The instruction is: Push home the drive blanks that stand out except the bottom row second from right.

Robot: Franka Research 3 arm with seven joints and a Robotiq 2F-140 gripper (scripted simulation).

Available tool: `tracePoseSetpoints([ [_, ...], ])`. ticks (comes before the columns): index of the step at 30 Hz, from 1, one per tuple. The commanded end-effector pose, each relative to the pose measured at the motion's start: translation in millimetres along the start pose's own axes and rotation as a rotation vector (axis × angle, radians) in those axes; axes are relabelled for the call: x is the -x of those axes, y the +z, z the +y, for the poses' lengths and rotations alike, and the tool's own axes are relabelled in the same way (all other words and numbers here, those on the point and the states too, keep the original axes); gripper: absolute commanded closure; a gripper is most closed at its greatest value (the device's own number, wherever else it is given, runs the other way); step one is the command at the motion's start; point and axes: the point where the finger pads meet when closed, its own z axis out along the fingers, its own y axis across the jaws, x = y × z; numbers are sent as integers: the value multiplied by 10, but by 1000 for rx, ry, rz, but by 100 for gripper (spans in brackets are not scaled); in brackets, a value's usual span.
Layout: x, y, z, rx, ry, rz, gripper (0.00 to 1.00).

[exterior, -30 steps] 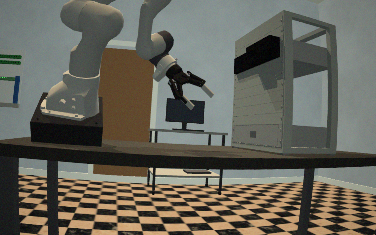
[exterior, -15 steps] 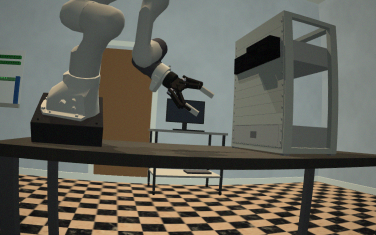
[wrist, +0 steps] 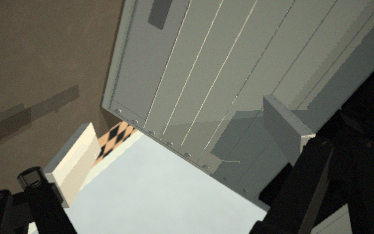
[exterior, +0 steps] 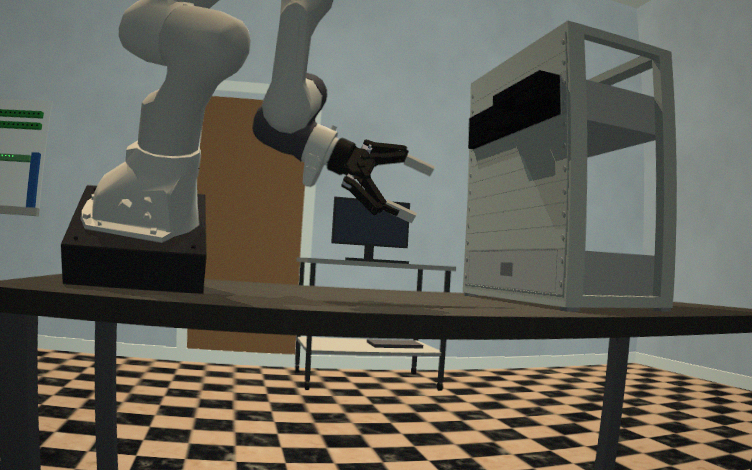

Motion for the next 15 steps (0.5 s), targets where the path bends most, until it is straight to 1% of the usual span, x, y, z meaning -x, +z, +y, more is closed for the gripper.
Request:
tracePoseSetpoints([
  [1,161,16,141,82,126,-9,0],
  [2,161,16,141,82,126,-9,0],
  [4,354,-12,243,136,158,-5,0],
  [8,646,-86,408,204,212,5,0],
  [15,1233,-343,735,316,345,33,0],
])
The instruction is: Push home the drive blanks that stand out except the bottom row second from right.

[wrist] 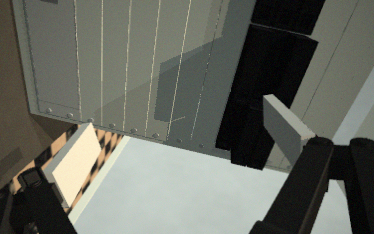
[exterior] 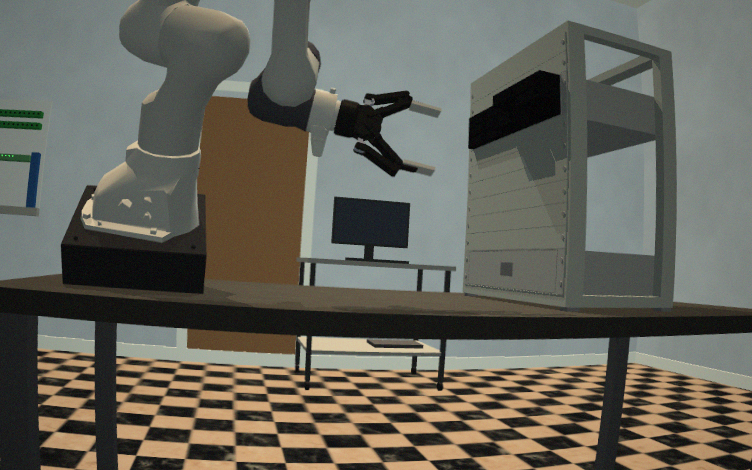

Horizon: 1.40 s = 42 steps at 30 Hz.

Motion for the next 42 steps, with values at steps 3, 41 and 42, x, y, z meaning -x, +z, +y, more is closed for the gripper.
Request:
tracePoseSetpoints([
  [3,325,-128,380,95,153,28,0],
  [41,774,-431,799,171,335,67,0],
  [42,774,-431,799,171,335,67,0],
])
